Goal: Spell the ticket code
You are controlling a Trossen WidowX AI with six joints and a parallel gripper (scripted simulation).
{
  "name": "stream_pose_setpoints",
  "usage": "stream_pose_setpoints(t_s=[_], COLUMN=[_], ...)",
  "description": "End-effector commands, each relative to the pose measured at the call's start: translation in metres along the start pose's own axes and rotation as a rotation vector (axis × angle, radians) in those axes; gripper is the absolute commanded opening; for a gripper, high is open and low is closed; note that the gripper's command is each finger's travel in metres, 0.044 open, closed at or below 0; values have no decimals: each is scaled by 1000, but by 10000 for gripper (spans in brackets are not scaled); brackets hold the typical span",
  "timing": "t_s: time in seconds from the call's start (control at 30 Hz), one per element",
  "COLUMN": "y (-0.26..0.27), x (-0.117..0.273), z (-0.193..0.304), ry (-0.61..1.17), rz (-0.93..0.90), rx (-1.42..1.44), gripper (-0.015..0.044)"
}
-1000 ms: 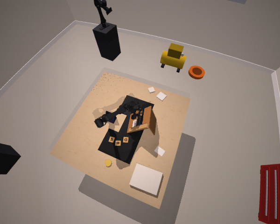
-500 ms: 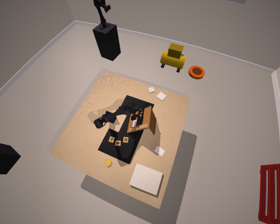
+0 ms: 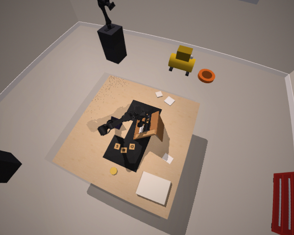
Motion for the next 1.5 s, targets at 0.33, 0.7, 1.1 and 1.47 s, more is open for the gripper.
stream_pose_setpoints(t_s=[0.33, 0.7, 1.1, 1.47], y=[-10, -18, -27, -35], x=[-1, -1, -1, -1], z=[-2, -3, -5, -7], ry=[1, 2, 2, 2], rz=[-4, -3, -3, -2], rx=[2, 3, 3, 4], gripper=[0, 0, 0, 0])
Point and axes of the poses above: the point midway between the two fingers, 35 mm back from their tips, its own x axis back along the fingers, its own y axis across the jaws, z = x × y, the point moved 5 cm from there along x, back along the fingers, and after that the axes turned 12 degrees about -x, right-handed, at the moved point
